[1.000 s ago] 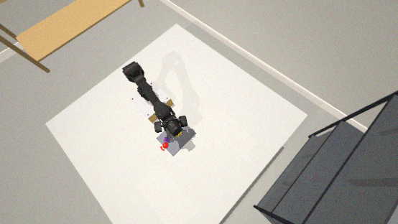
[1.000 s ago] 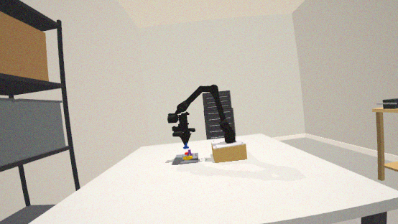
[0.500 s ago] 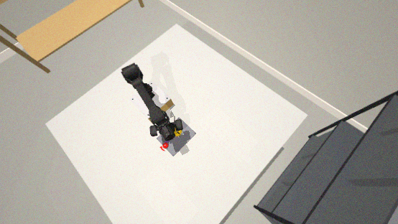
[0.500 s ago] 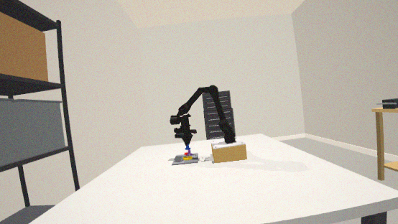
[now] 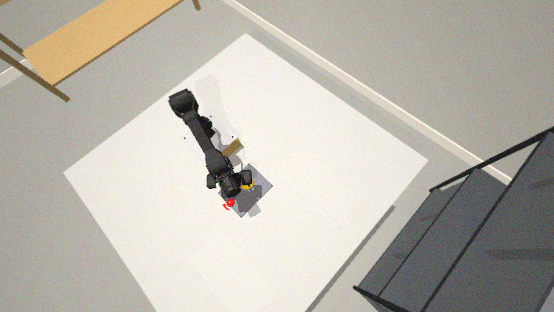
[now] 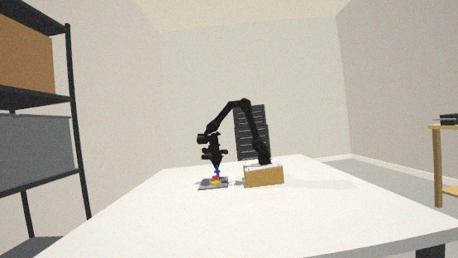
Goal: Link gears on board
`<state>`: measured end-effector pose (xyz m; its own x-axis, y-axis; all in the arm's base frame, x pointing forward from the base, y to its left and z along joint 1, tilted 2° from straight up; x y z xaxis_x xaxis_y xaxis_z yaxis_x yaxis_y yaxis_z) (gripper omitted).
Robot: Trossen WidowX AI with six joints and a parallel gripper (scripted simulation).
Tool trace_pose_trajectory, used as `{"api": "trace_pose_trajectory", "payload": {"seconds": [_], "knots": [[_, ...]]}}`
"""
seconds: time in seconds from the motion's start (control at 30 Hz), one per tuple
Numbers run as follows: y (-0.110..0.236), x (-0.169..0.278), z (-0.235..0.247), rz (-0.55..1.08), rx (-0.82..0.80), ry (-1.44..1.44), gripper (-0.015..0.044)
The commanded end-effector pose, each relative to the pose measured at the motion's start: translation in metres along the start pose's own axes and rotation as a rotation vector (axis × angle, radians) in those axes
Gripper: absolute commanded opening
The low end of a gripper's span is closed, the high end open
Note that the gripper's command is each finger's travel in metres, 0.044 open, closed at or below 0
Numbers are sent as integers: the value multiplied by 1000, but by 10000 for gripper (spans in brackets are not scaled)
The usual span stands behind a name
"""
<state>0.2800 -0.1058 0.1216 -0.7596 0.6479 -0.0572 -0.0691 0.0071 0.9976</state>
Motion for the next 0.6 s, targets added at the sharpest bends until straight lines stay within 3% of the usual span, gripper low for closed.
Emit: {"api": "trace_pose_trajectory", "payload": {"seconds": [0.0,0.57], "knots": [[1,0,0,3,-4,-105,0],[2,0,0,4,-3,-596,0]]}}
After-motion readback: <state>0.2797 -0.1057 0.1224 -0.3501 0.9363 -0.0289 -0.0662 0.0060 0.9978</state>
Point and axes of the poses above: the point midway between the two fingers, 35 mm back from their tips, its own y axis back along the fingers, its own z axis across the jaws, x = y × z, the point moved 8 cm from there along y, back along the fingers, and after that the axes turned 5 degrees about y, right-handed, at the moved point
